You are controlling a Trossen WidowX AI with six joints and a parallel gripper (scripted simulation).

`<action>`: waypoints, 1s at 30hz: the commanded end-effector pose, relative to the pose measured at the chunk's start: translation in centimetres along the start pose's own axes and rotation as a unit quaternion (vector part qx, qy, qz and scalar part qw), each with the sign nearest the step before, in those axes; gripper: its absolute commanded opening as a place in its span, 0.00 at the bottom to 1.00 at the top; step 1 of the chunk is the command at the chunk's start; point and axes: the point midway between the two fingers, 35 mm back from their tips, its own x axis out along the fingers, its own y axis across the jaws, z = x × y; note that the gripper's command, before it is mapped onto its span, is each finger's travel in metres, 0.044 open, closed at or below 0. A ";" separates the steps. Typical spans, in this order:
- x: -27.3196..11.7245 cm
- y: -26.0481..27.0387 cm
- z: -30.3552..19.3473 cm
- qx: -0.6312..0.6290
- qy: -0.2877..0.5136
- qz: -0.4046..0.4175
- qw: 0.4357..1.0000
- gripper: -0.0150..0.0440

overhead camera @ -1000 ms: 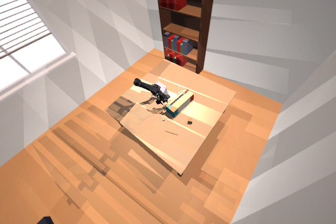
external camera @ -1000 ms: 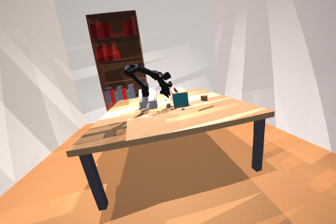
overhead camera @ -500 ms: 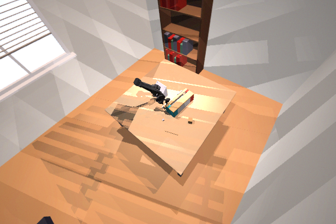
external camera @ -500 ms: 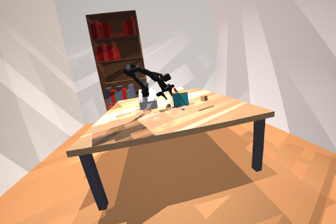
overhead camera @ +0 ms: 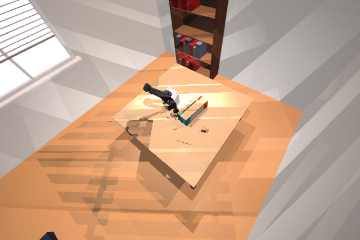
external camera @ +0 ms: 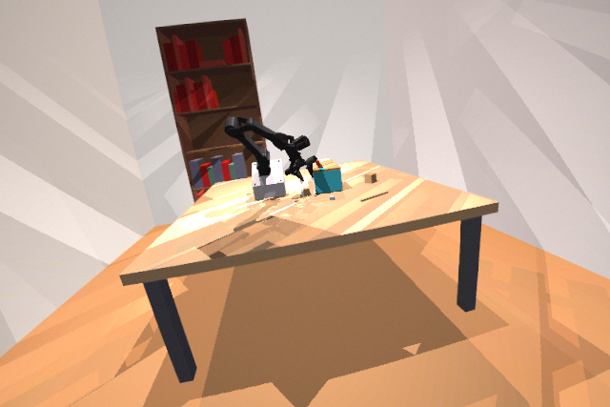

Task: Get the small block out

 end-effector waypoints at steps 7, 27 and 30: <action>1.0 -0.8 -0.1 0.534 0.012 0.009 0.845 0.74; 1.1 -0.9 -0.1 0.534 0.012 0.008 0.845 0.74; 1.6 -1.0 -0.1 0.534 0.012 0.008 0.845 0.74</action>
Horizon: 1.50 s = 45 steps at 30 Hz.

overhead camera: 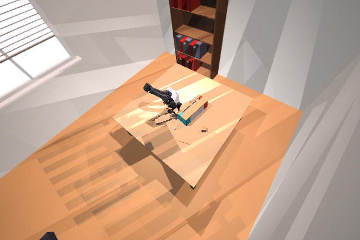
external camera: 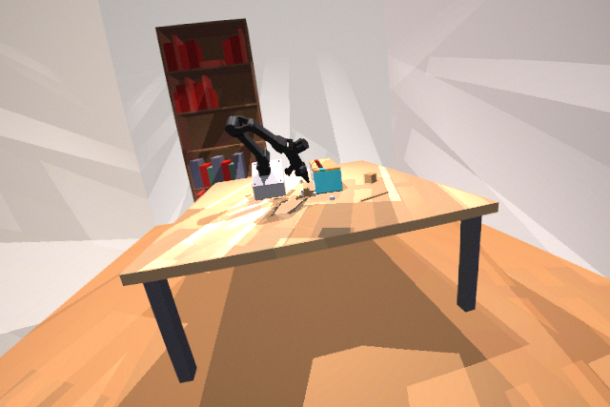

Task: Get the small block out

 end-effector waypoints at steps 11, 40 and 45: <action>2.1 -0.3 0.8 0.003 -0.002 -0.003 1.000 0.74; 5.3 -0.3 2.7 0.001 -0.002 -0.001 1.000 0.56; 5.3 -0.3 2.7 0.001 -0.002 -0.001 1.000 0.37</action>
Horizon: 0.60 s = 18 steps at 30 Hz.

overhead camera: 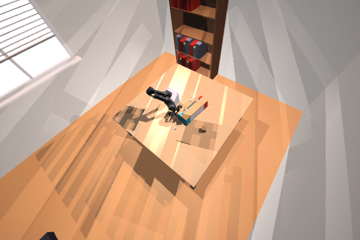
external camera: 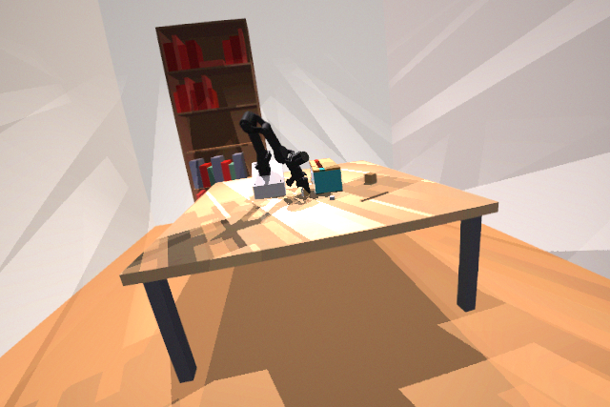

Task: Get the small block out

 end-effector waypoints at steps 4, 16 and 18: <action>-0.1 -0.1 -0.1 -0.002 0.000 -0.001 1.000 0.26; -3.7 -0.1 -2.1 0.001 -0.001 -0.003 1.000 0.25; -4.4 -0.1 -2.3 0.001 -0.001 -0.002 1.000 0.25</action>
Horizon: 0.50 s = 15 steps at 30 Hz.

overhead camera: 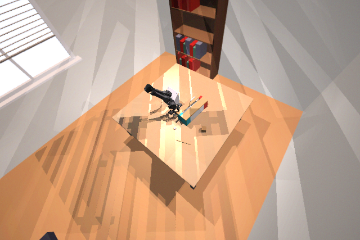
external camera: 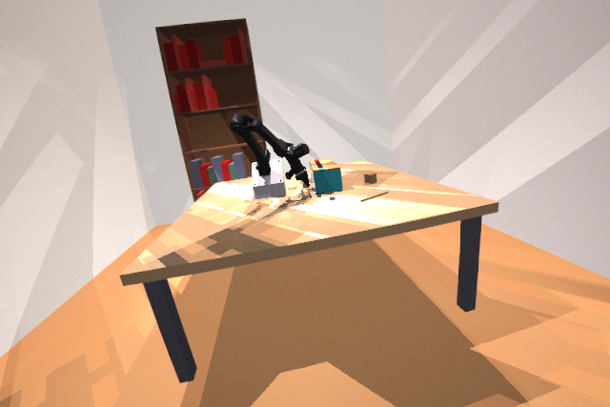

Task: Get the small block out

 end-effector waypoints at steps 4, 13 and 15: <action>-2.4 0.3 -1.0 0.004 0.005 0.004 1.000 0.25; -2.7 0.2 -1.1 -0.102 0.001 0.005 0.995 0.25; -2.7 0.2 -1.1 -0.140 0.000 0.005 0.990 0.25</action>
